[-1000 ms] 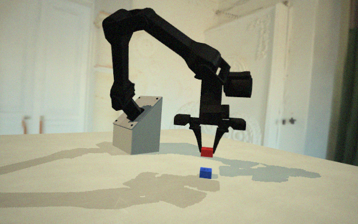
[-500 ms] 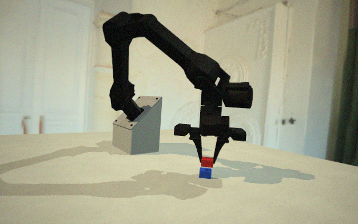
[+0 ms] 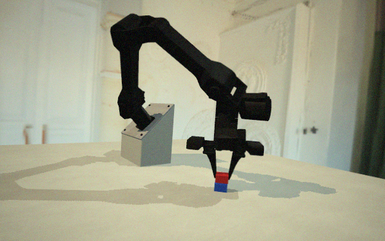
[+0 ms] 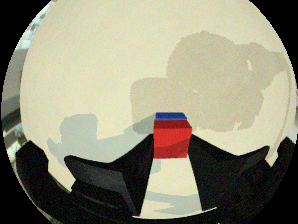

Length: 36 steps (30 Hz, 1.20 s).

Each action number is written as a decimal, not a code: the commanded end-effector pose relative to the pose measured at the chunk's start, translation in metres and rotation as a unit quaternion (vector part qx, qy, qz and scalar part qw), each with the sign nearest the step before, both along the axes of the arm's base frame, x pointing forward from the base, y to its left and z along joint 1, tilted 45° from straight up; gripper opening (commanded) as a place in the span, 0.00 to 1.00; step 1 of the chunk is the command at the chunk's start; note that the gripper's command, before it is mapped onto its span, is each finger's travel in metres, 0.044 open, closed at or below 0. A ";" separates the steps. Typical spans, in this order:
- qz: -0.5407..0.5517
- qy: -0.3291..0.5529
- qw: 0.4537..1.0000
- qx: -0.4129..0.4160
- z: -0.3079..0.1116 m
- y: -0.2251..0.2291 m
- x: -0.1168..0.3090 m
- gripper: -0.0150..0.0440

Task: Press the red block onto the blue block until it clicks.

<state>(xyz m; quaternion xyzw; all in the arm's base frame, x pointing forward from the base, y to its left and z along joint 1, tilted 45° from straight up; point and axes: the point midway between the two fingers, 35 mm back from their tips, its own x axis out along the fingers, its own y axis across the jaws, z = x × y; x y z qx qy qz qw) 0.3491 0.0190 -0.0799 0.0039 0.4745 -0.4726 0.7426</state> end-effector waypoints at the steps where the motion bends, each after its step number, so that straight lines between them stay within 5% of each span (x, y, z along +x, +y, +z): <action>1: 0.000 0.002 1.000 -0.002 -0.002 -0.003 0.000 0.25; 36: 0.002 0.000 1.000 -0.001 -0.003 -0.003 0.001 0.25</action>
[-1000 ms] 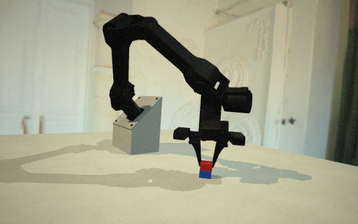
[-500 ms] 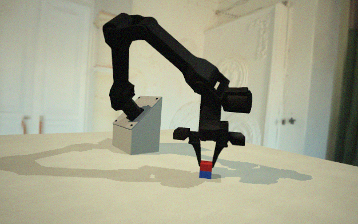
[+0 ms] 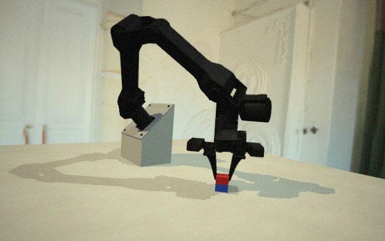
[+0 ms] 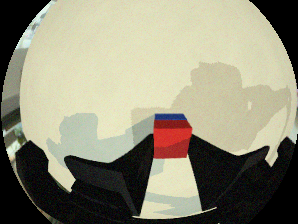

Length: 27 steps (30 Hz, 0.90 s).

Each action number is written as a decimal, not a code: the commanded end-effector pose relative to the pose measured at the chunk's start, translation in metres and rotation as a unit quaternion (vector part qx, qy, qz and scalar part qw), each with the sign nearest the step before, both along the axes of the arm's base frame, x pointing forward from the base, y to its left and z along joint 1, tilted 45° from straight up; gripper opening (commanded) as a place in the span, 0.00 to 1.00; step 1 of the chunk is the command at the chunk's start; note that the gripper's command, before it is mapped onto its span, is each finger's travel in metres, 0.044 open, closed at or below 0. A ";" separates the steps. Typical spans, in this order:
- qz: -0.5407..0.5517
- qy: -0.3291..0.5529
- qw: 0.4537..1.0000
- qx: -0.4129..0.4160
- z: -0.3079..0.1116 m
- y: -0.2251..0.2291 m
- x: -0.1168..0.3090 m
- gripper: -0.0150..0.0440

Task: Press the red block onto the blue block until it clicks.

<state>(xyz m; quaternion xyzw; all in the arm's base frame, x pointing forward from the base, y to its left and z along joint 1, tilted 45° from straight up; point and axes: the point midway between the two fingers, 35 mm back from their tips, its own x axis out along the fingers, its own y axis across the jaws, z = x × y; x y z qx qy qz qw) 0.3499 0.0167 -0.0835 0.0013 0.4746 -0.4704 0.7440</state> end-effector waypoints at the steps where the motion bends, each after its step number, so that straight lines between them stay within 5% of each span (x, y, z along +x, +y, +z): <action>1: -0.002 0.000 1.000 0.000 0.000 0.000 0.000 0.25; 4: -0.002 0.000 1.000 0.000 0.000 0.000 0.000 0.25; 13: -0.002 0.000 1.000 0.000 0.000 0.000 0.000 0.63; 20: -0.002 0.000 1.000 0.000 0.002 0.002 0.000 0.63; 27: -0.003 0.001 1.000 0.002 0.069 0.070 -0.009 0.63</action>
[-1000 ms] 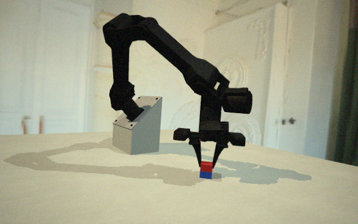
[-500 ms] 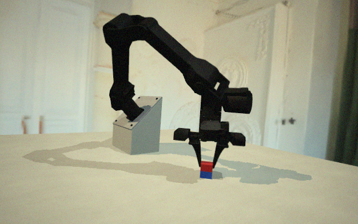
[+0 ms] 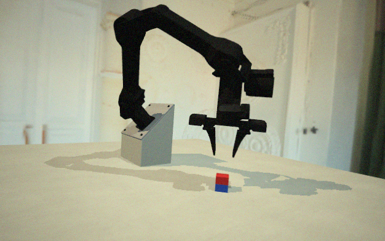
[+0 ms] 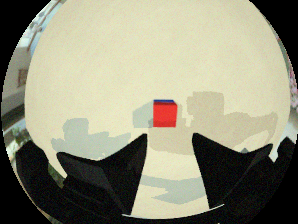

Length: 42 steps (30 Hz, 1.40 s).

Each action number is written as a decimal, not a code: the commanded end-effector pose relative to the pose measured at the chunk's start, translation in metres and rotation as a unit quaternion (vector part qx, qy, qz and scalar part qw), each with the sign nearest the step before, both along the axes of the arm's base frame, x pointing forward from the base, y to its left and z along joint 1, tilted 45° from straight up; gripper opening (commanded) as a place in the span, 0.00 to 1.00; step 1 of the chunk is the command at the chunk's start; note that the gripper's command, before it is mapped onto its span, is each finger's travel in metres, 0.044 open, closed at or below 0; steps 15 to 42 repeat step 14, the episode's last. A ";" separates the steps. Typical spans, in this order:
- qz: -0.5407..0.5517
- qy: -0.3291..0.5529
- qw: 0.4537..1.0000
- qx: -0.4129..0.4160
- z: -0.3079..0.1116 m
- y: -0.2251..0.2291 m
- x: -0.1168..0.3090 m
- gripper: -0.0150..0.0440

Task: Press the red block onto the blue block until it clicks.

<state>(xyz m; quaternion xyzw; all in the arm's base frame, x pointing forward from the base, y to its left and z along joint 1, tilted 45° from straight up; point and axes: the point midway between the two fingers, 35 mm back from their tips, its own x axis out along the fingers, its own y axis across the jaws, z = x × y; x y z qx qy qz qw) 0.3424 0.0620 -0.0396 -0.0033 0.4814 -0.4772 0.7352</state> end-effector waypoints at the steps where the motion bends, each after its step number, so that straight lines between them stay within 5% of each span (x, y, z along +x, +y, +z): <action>1: 0.004 -0.010 1.000 0.005 0.027 0.026 -0.002 0.63; 42: 0.004 -0.010 1.000 0.005 0.025 0.029 0.000 0.63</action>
